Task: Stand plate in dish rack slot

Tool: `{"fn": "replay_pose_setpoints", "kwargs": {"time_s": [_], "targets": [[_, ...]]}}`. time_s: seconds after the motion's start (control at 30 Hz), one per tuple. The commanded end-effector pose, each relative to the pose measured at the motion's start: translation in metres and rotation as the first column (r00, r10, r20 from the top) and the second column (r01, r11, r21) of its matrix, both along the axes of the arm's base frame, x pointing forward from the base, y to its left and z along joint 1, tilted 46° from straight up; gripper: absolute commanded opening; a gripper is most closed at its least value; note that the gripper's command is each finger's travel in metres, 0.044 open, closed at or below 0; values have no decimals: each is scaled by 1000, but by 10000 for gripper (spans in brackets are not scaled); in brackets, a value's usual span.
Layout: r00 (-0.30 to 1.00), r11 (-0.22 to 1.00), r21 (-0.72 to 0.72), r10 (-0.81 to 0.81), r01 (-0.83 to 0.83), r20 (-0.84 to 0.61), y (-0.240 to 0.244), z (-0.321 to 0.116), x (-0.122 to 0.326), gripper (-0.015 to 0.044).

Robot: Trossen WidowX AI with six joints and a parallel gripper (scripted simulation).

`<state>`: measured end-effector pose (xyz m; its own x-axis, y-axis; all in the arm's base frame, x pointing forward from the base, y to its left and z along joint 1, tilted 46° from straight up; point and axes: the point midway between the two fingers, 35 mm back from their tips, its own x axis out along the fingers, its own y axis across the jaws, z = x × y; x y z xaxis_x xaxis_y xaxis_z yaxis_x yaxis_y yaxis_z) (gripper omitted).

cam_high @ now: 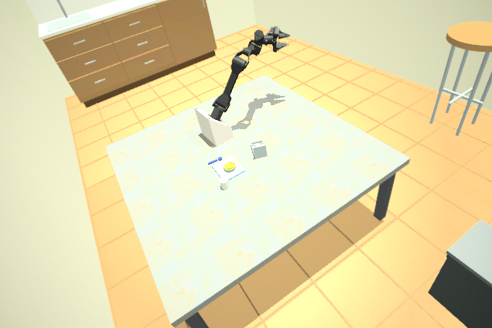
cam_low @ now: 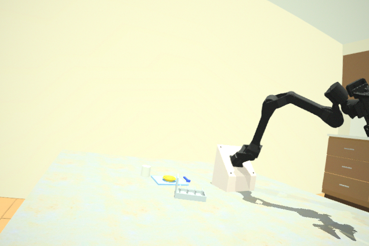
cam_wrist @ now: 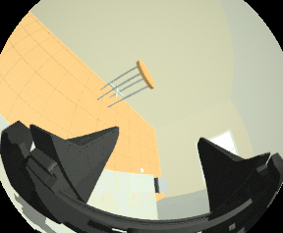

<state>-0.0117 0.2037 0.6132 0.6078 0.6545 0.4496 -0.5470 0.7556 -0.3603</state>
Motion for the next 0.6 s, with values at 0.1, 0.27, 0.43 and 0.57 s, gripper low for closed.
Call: {"fn": "replay_pose_setpoints", "kwargs": {"time_s": [0.1, 0.27, 0.43, 0.57], "targets": [[1000, 999, 24, -22, 22, 3, 1, 1, 6, 400], [995, 997, 25, -75, 74, 58, 13, 1, 9, 400], [982, 991, -5, -131, 132, 135, 31, 0, 10, 400], [966, 983, -32, -169, 179, 195, 46, -2, 13, 400]]}}
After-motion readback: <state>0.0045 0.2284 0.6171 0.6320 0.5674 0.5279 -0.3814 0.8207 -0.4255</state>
